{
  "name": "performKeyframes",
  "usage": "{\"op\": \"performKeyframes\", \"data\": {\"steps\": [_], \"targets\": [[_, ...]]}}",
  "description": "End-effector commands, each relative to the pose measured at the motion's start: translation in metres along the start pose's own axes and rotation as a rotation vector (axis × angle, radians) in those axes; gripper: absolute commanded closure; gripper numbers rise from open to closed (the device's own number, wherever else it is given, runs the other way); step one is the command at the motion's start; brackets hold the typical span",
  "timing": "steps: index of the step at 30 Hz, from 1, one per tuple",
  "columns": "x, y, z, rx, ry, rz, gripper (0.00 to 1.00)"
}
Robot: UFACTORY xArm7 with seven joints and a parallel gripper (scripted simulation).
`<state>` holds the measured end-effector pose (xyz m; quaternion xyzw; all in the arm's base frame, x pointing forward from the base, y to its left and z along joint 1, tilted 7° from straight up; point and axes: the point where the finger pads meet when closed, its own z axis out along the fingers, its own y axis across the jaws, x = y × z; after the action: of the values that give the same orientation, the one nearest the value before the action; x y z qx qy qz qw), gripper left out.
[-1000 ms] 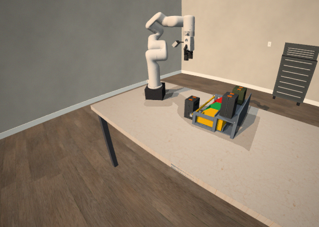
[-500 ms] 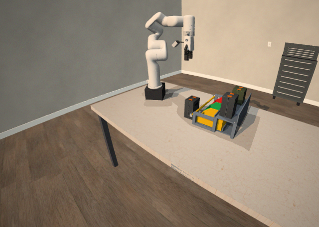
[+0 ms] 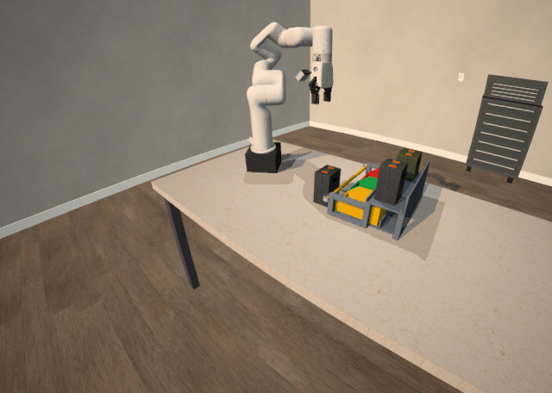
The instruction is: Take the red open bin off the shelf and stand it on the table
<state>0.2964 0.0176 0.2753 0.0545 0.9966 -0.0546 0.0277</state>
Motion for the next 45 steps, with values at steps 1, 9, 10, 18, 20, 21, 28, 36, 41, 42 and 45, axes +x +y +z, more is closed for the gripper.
{"op": "performKeyframes", "data": {"steps": [1,9,10,18,20,21,28,36,41,42,45], "targets": [[-0.0006,0.0001,-0.0012,0.001,-0.003,0.009,0.0],[-0.0006,0.0,-0.0012,0.0,-0.003,0.262,0.0],[-0.0006,0.0,-0.0012,0.0,-0.003,0.262,0.0],[-0.0006,0.0,-0.0012,0.0,-0.003,0.262,0.0],[-0.0006,0.0,-0.0012,-0.001,-0.003,0.359,0.0],[-0.0006,0.0,-0.0012,-0.001,-0.003,0.411,0.0],[-0.0006,-0.0001,-0.0012,-0.001,-0.003,0.515,0.0],[-0.0006,-0.0001,-0.0012,-0.002,-0.003,0.56,0.0],[-0.0005,-0.0001,-0.0012,-0.002,-0.003,0.768,0.0],[-0.0005,-0.0001,-0.0012,-0.002,-0.003,0.768,0.0],[-0.0005,-0.0001,-0.0012,-0.002,-0.003,0.768,0.0]]}}
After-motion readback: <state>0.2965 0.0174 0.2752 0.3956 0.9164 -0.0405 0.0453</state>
